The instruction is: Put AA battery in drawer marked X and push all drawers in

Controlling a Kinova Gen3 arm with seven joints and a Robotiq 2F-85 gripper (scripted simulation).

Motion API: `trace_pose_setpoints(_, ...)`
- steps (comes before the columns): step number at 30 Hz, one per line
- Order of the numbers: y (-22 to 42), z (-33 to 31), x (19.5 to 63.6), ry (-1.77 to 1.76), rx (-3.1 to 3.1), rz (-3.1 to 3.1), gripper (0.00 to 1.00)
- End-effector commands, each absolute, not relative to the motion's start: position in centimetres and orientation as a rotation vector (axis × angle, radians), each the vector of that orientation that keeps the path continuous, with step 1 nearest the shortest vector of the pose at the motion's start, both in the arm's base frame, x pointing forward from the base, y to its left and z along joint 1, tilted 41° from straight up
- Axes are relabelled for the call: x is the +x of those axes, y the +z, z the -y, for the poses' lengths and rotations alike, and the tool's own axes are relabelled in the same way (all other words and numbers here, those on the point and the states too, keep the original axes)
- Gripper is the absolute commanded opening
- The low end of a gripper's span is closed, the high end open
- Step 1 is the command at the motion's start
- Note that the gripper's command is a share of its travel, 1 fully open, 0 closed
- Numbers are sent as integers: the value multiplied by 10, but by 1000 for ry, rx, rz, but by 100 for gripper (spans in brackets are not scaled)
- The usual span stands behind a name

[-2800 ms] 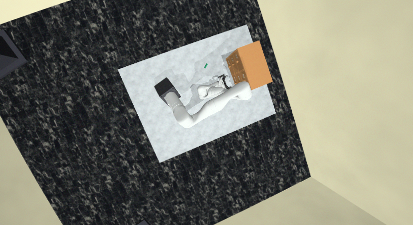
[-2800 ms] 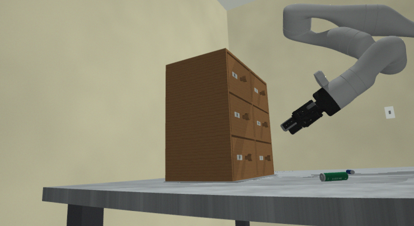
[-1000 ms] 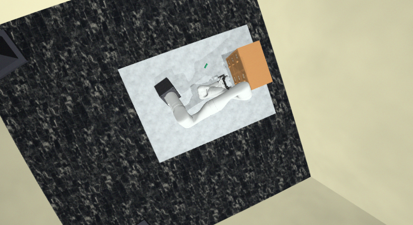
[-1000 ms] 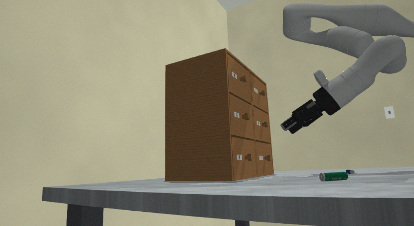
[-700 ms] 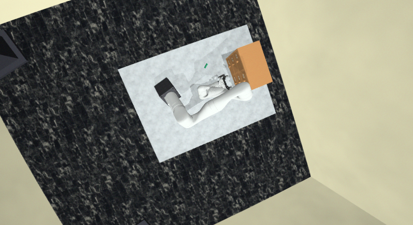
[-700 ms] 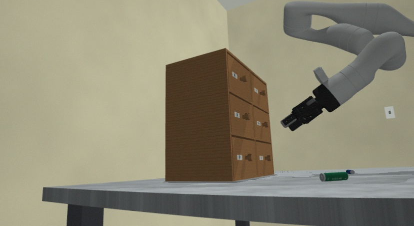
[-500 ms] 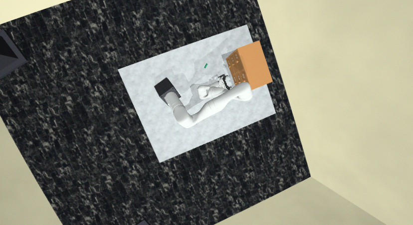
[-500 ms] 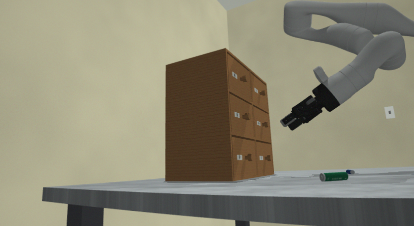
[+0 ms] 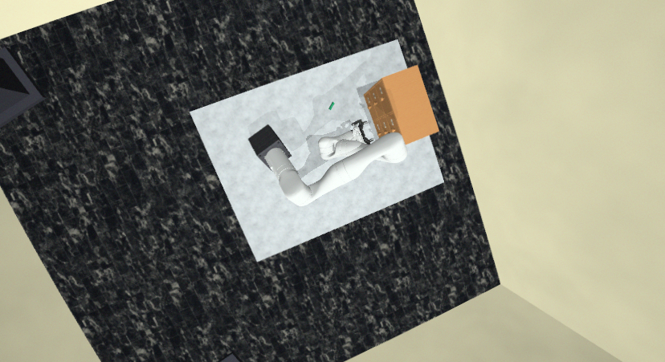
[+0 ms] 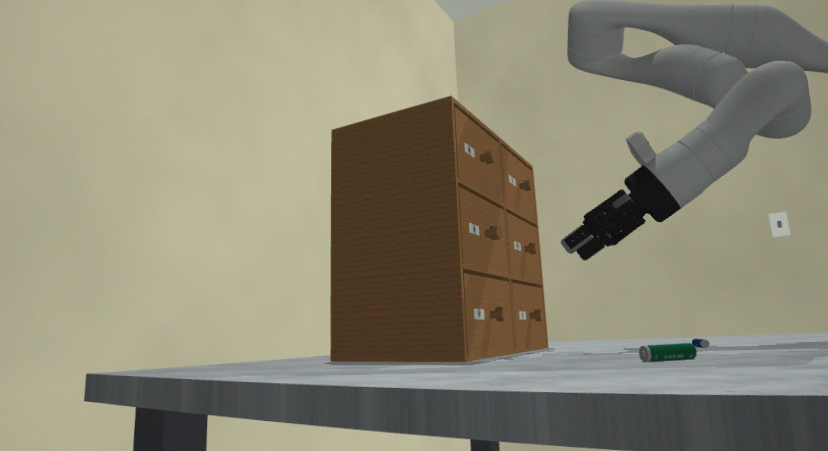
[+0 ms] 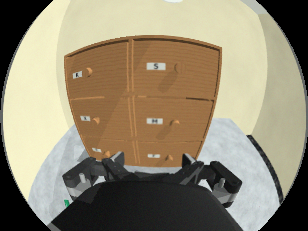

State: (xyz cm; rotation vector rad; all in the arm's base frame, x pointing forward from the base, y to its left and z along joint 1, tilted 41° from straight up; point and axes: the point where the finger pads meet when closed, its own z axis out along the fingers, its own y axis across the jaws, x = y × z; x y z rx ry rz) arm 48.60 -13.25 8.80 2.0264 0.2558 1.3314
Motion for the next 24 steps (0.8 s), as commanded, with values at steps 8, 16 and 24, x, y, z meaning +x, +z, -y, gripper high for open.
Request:
trace_pose_setpoints(8, 91, 130, 485, 1315, 2037, -247, 100)
trace_pose_setpoints(16, 92, 128, 483, 1292, 2051, -237, 100)
trace_pose_setpoints(24, 94, 125, 480, 1248, 2075, -218, 100)
